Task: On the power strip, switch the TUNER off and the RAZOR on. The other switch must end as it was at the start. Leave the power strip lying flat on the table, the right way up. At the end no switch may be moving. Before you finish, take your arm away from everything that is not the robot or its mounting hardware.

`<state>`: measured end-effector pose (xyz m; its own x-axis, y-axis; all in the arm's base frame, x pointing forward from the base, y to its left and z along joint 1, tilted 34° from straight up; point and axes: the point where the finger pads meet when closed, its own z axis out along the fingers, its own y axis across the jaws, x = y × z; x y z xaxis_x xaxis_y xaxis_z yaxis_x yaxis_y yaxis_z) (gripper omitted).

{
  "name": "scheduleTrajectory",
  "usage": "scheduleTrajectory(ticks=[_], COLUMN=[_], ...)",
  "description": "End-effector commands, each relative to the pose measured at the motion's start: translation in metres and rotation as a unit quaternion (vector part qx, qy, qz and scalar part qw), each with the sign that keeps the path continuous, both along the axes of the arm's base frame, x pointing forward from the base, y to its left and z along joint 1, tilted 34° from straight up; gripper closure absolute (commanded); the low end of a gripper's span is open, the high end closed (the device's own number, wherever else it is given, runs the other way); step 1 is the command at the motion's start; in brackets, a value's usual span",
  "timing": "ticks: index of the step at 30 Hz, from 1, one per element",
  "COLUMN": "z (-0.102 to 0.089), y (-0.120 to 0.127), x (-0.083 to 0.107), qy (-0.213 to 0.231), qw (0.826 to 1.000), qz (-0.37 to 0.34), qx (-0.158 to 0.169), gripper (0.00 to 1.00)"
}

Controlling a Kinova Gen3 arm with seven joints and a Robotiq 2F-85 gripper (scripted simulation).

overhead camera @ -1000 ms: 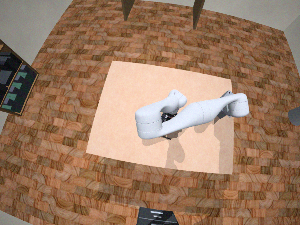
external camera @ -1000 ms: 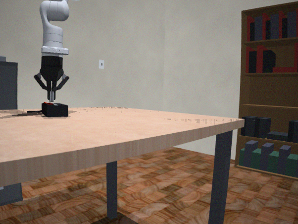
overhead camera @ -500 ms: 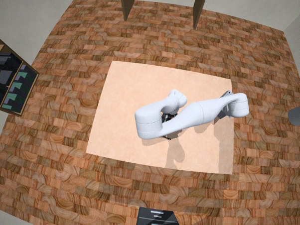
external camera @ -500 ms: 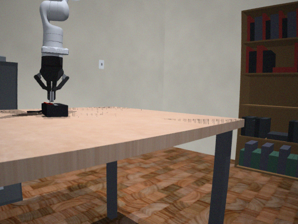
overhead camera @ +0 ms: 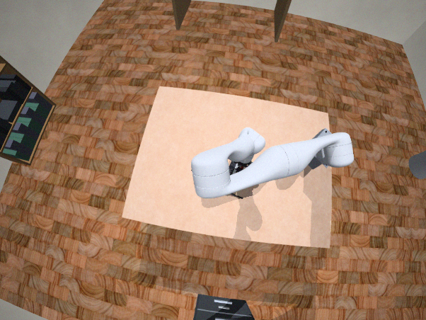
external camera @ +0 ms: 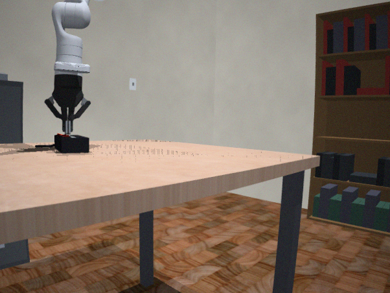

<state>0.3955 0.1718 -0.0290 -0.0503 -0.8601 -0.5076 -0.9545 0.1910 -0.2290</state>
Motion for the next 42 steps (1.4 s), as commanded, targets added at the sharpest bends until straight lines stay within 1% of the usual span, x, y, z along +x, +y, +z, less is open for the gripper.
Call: scheduleTrajectory(ticks=[1,32,42], z=[-0.0013,-0.0045,0.0051], y=[0.0004,0.0022,-0.0033], x=[0.0001,0.0012,-0.0022], qy=[0.000,0.000,0.000], qw=[1.000,1.000,1.000], qz=[0.000,0.000,0.000], qx=[0.000,0.000,0.000], gripper=[1.00,1.00,1.00])
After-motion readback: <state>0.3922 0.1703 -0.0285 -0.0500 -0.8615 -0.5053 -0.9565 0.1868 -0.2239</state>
